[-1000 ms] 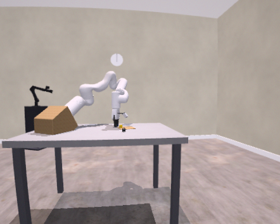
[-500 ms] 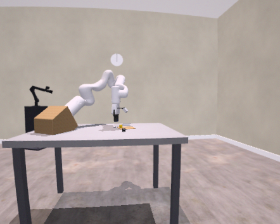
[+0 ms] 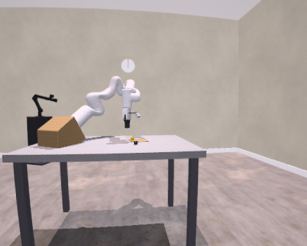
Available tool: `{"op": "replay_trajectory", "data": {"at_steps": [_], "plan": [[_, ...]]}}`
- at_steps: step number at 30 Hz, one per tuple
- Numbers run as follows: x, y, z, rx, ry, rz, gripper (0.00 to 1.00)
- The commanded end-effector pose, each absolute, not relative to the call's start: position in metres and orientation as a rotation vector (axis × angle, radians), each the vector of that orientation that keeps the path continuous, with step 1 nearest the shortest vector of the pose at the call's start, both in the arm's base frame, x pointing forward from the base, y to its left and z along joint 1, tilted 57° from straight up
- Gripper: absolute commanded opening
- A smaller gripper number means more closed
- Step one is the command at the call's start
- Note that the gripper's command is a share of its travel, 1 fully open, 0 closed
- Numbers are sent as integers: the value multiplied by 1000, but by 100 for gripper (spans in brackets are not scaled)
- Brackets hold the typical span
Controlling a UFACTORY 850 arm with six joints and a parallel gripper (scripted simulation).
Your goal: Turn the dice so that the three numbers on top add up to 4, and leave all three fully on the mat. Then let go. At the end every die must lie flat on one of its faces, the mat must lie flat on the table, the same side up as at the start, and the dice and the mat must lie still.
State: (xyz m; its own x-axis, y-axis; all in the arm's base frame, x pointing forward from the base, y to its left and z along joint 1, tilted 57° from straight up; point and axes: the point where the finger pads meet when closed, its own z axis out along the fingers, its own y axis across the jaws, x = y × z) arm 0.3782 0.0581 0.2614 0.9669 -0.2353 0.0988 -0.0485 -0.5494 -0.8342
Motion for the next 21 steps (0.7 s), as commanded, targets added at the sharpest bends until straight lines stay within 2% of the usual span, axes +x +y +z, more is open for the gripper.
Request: {"op": "replay_trajectory", "data": {"at_steps": [1, 4, 7, 12, 21], "plan": [[378, 57, 263, -2145, 199, -246, 21], [385, 59, 267, -2148, 187, -252, 21], [426, 75, 300, -2161, 107, -295, 21], [449, 89, 323, -2162, 57, -322, 21], [454, 93, 329, -2159, 52, -342, 21]]}}
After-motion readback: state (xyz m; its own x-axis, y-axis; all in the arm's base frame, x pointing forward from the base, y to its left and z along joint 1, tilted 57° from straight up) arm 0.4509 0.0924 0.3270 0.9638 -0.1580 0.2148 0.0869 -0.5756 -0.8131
